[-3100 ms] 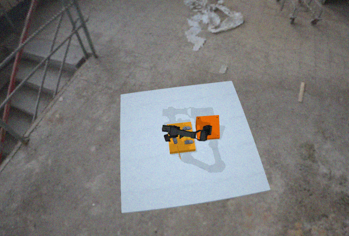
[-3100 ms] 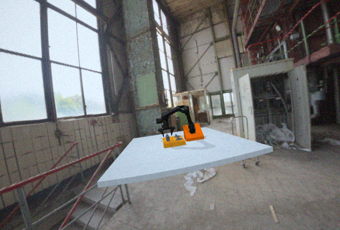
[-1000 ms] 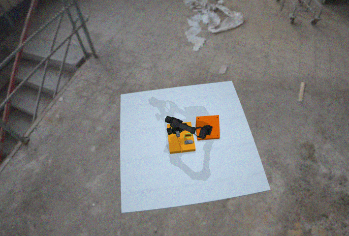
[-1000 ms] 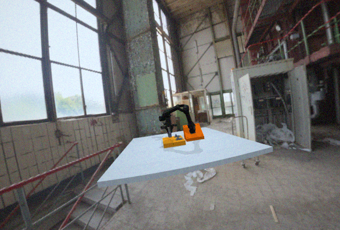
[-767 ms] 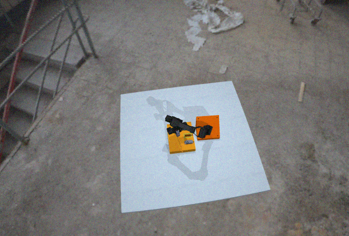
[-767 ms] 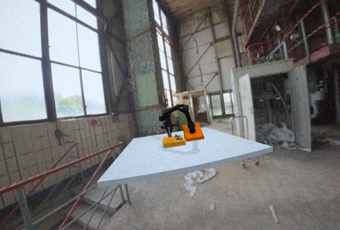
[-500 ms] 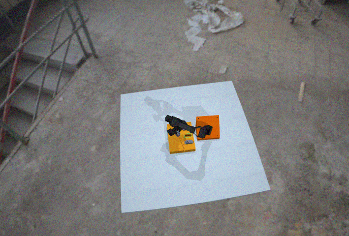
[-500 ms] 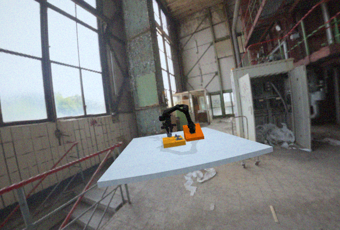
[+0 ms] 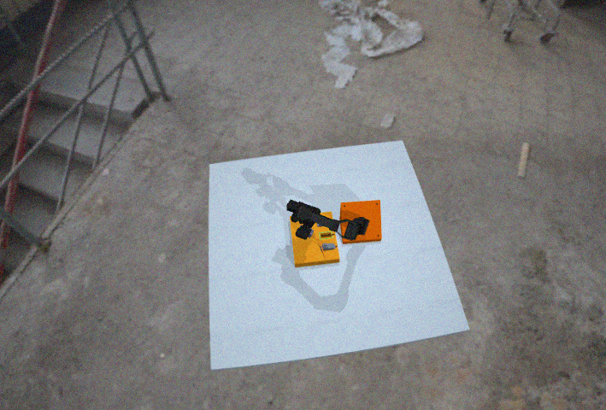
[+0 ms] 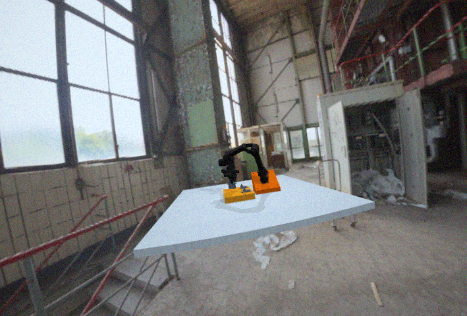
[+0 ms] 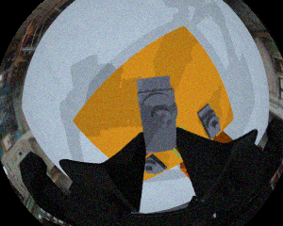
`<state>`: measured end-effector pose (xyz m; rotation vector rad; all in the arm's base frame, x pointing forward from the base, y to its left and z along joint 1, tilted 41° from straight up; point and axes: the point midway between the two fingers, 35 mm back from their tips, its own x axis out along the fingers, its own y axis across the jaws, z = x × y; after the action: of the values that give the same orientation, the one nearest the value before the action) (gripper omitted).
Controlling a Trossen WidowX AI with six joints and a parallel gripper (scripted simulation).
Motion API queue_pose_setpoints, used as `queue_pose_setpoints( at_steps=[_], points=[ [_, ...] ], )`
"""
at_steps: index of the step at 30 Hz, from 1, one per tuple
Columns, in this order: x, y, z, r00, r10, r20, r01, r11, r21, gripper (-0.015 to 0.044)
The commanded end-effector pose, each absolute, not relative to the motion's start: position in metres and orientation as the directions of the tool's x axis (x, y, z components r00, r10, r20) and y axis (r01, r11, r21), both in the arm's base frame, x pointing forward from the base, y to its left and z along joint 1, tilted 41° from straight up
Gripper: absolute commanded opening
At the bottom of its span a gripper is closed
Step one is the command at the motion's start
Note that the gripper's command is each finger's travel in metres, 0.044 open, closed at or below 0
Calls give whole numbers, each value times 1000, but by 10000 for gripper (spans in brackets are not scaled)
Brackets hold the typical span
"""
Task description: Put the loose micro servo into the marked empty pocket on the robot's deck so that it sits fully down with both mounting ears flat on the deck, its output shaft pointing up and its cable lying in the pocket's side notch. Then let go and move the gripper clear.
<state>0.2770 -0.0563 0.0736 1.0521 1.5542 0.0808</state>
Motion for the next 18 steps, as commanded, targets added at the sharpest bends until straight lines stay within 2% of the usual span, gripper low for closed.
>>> queue_pose_setpoints(
  at_steps=[1,13,18],
  points=[
    [278,-59,74,112,640,-760,465,643,609,0],
    [278,-59,74,111,640,-760,80,757,649,0],
    [278,-59,74,111,640,-760,58,759,648,0]
  ],
)
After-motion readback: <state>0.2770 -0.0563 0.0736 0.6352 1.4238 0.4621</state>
